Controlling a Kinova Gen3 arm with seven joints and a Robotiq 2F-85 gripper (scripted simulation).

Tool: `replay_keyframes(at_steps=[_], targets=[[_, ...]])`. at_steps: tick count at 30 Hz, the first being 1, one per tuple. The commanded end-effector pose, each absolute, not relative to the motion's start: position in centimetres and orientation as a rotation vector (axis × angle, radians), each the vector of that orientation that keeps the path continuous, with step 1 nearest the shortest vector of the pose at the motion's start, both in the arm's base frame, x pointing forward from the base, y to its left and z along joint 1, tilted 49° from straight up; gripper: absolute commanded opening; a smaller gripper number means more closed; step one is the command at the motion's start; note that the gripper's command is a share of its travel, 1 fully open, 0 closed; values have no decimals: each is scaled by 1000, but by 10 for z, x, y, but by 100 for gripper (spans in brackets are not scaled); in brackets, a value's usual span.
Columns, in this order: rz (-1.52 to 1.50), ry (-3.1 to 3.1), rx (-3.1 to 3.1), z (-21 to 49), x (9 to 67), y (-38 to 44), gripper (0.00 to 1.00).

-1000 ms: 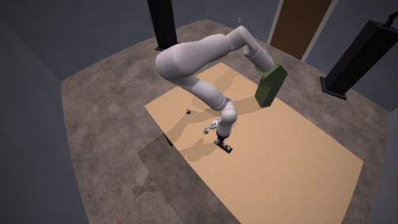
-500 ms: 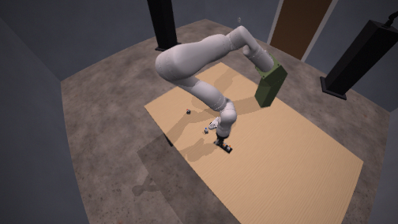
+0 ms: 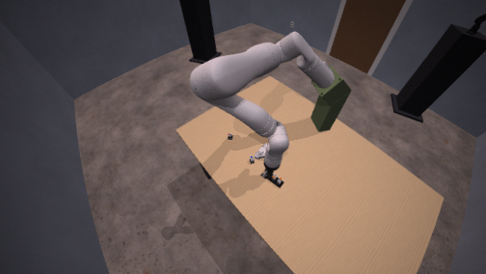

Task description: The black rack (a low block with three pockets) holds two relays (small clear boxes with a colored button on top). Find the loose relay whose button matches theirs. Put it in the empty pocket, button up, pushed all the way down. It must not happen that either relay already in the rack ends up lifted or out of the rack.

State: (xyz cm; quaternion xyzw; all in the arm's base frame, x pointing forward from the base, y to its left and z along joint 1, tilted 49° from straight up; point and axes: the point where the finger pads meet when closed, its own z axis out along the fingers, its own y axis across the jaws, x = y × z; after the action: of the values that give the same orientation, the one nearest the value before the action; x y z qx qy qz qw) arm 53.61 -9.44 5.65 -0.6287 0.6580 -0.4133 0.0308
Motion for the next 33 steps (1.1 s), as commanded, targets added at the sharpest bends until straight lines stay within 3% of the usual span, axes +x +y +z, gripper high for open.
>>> replay_keyframes(at_steps=[1, 33], targets=[[-1270, 2026, -1931, 55, 539, -93, 0], [-1270, 2027, -1932, 52, 540, -96, 0]])
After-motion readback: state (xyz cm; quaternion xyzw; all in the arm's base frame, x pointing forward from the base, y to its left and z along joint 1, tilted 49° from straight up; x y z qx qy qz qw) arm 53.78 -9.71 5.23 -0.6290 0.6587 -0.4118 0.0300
